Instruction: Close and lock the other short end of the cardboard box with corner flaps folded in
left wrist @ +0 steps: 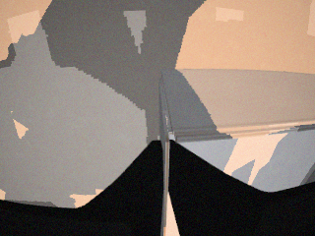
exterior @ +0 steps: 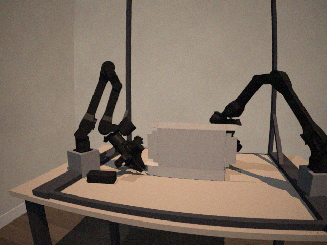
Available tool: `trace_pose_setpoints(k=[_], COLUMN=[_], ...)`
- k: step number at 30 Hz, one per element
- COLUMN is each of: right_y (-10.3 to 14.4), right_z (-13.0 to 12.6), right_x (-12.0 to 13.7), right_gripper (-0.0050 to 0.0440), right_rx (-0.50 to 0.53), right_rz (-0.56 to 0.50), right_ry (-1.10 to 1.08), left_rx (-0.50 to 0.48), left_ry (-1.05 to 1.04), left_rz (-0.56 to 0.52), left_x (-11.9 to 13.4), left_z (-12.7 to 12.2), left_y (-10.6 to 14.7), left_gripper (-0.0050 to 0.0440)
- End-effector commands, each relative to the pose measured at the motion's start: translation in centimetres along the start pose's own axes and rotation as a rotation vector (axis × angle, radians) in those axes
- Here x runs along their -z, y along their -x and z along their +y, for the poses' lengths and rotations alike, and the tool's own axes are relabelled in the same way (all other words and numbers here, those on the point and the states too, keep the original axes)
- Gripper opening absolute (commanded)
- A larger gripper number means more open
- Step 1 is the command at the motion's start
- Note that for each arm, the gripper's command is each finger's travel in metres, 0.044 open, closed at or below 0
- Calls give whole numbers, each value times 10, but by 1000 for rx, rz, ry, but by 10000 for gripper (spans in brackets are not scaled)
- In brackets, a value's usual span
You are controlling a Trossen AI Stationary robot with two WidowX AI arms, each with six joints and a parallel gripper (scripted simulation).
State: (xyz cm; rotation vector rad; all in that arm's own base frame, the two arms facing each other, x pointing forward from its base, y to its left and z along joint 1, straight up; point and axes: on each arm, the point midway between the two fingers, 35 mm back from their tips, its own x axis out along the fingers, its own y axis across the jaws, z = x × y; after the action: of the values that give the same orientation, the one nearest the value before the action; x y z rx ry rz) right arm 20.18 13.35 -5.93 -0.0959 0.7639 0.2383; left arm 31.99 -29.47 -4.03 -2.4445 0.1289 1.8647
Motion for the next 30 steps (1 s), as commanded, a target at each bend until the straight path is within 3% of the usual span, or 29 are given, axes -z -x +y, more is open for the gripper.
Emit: trace_pose_setpoints(k=[1, 30], right_y=[-3, -22], right_z=[2, 1], right_x=[-5, -26], right_gripper=[151, 151], right_rx=[-5, -5], right_rz=[-8, -12], right_ry=[-4, -3], left_rx=[-23, -23], left_ry=[3, 3], left_rz=[20, 20], left_x=[7, 7], left_z=[5, 5], left_y=[9, 9], left_gripper=[3, 3])
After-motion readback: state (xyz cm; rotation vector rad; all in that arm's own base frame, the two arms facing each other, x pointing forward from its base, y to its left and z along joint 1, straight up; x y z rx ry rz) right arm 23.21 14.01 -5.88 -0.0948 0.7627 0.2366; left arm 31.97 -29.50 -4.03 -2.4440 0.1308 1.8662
